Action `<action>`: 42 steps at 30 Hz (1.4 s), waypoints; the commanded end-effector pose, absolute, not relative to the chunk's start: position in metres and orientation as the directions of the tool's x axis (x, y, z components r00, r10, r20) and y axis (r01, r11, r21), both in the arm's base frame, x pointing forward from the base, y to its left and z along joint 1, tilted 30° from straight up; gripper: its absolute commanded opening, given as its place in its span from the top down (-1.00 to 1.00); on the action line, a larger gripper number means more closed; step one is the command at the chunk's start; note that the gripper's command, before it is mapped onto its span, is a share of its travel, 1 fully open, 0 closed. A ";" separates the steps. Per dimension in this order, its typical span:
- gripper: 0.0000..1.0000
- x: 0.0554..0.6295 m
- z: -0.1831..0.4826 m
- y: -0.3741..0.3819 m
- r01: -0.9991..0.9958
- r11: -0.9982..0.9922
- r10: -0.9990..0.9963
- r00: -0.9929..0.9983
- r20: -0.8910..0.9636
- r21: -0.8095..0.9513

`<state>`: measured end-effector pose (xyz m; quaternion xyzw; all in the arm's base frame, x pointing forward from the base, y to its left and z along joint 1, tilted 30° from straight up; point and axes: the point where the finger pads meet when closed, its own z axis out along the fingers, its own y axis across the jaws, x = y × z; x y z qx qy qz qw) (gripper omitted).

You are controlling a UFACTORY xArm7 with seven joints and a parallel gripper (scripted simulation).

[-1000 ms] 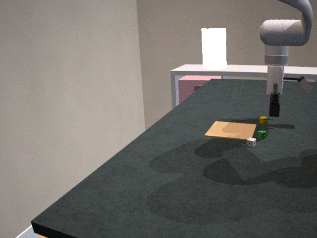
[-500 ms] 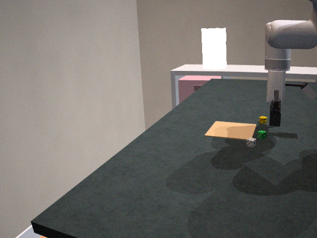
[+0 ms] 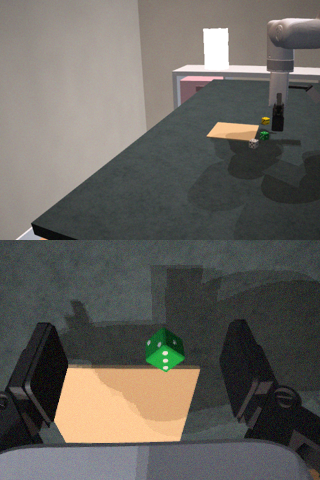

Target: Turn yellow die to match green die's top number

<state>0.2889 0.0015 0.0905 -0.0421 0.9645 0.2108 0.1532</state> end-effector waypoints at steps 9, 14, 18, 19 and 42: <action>-1.00 0.289 0.093 0.002 -0.144 0.909 -0.015 -0.949 -0.314 0.392; -1.00 0.289 0.093 0.002 -0.144 0.909 -0.015 -0.949 -0.314 0.392; -1.00 0.289 0.093 0.002 -0.144 0.909 -0.015 -0.949 -0.314 0.392; -1.00 0.289 0.093 0.002 -0.144 0.909 -0.015 -0.949 -0.314 0.392; -1.00 0.290 0.095 0.006 -0.144 0.909 -0.015 -0.949 -0.314 0.392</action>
